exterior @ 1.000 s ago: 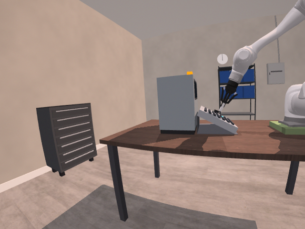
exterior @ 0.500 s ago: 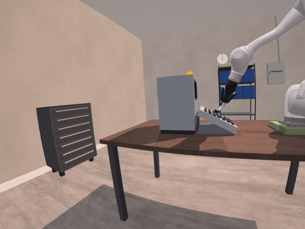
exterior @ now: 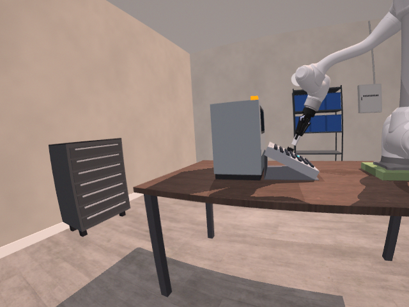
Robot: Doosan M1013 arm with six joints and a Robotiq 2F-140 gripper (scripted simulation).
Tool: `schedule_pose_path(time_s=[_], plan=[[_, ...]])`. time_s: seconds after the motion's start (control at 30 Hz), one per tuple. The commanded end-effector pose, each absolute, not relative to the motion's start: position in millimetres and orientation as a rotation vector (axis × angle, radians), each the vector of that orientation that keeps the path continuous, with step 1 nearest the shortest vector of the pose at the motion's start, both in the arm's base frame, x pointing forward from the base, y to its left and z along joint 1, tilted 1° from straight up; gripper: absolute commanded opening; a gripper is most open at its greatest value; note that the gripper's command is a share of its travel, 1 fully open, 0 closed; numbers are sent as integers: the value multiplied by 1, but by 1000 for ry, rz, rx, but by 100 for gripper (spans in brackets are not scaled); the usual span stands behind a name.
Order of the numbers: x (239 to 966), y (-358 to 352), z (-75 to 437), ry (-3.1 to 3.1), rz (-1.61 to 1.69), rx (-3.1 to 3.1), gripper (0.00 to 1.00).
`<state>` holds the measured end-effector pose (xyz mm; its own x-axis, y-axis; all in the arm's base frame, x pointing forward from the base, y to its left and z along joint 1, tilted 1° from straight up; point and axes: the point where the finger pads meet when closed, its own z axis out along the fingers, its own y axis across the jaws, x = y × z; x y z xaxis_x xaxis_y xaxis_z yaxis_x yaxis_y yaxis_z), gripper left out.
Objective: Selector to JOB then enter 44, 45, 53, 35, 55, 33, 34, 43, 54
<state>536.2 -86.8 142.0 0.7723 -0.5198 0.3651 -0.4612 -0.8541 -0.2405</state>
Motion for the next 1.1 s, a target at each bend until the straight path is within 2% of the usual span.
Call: schedule_pose_path(time_s=[0.0,0.13,0.17,0.4,0.43,1.07], plan=[[537,-119,146,392,-678,-2962,0],[537,-128,147,235,-688,-3001,0],[537,-131,147,27,-699,-3039,0],[537,-138,148,-84,-703,-3054,0],[537,-138,148,-84,-703,-3054,33],[537,-138,148,-84,-703,-3054,33]])
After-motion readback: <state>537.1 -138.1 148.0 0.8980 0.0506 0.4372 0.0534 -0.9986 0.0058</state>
